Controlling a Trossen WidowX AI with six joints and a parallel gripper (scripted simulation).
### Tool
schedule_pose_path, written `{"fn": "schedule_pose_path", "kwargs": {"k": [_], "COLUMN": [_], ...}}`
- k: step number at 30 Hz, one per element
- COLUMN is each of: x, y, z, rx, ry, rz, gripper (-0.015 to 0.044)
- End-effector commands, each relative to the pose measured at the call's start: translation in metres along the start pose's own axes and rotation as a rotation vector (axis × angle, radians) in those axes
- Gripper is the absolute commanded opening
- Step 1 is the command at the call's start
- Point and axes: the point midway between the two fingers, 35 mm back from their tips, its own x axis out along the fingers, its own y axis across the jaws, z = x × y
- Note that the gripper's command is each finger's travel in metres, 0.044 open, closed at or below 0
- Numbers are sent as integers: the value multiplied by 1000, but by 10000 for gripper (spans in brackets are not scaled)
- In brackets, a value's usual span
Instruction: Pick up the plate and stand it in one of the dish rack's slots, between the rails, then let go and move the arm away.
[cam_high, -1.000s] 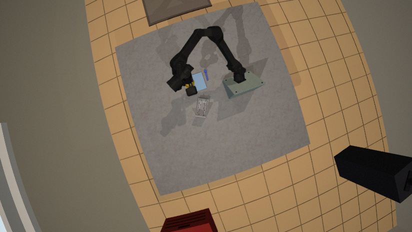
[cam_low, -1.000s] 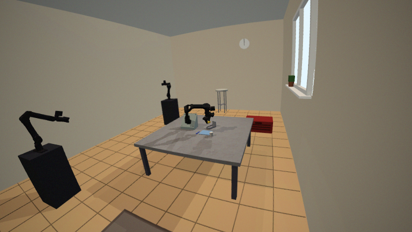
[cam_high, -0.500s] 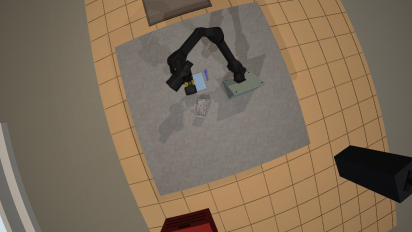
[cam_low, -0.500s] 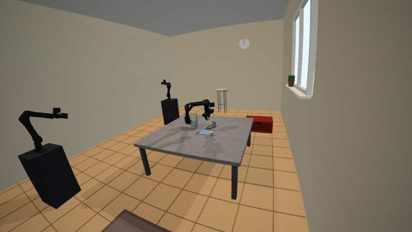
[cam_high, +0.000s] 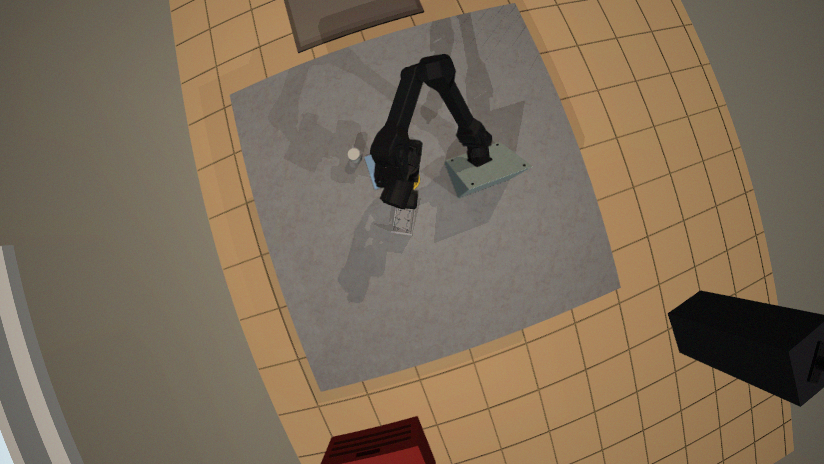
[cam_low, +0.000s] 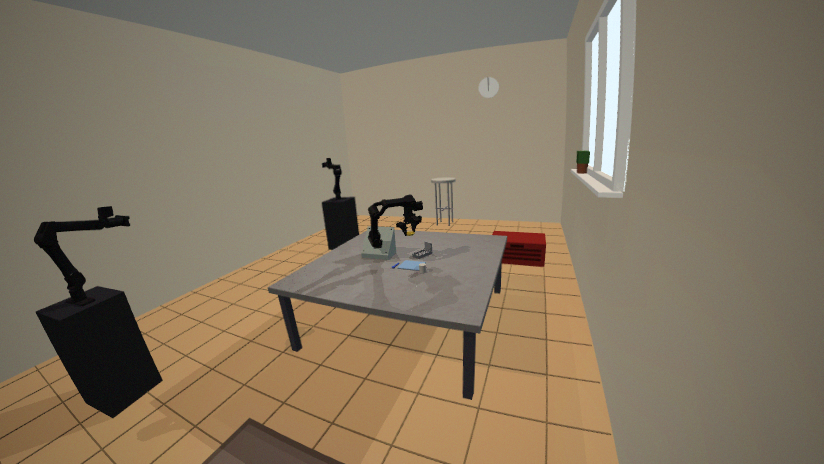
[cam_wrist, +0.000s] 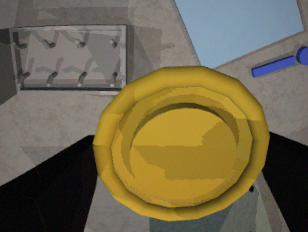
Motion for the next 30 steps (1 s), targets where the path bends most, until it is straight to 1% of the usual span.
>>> {"fn": "schedule_pose_path", "kwargs": {"k": [1, 5, 14, 22, 30], "x": [1, 3, 29, 50, 67], "y": [2, 2, 6, 11, 16], "z": [-8, -8, -15, -21, -26], "rx": [47, 35, -115, -246, -372], "ry": [4, 17, 169, 277, 349], "rz": [-1, 3, 82, 194, 335], "gripper": [0, 0, 0, 0, 0]}}
